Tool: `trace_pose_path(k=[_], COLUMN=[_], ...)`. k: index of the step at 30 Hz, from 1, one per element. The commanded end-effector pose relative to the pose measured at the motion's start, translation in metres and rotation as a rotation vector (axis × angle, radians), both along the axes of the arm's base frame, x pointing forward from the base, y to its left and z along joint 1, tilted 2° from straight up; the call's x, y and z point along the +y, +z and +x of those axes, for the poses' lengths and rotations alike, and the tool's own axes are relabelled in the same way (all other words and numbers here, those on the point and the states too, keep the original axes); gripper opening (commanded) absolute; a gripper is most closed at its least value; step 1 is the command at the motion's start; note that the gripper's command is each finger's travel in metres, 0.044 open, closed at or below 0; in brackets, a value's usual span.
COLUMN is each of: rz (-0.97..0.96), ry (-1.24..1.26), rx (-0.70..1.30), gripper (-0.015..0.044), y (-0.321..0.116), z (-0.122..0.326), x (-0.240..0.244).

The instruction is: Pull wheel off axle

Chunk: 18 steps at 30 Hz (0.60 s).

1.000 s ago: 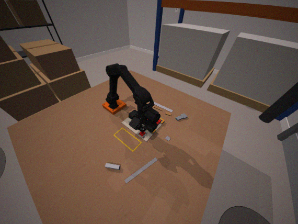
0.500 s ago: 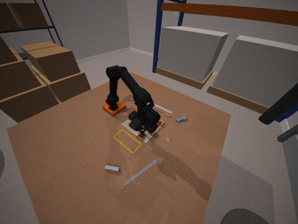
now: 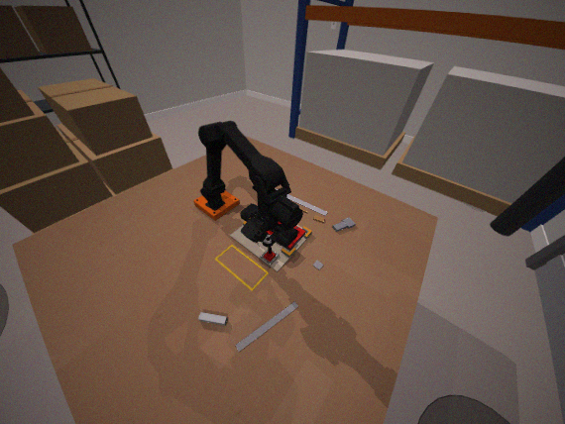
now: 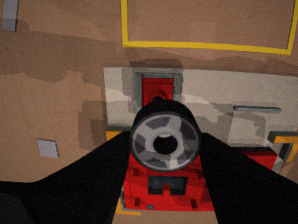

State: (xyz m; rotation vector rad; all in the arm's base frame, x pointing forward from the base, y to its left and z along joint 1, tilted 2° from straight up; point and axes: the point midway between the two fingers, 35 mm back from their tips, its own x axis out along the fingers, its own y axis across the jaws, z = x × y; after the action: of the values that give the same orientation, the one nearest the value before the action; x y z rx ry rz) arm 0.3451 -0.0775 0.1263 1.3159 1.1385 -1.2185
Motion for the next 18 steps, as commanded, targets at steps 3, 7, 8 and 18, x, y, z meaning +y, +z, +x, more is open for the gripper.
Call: trace_pose_path(k=[3, 7, 8, 18], rz=[-0.002, -0.004, -0.005, -0.011], ry=[-0.004, -0.004, -0.004, -0.005], rx=[0.006, 0.005, 0.005, 0.005], gripper=[0.0000, 0.0000, 0.0000, 0.0000], y=[-0.001, 0.000, 0.000, 0.002], z=[-0.014, -0.026, -0.029, -0.059], x=[-0.025, -0.043, -0.048, -0.085])
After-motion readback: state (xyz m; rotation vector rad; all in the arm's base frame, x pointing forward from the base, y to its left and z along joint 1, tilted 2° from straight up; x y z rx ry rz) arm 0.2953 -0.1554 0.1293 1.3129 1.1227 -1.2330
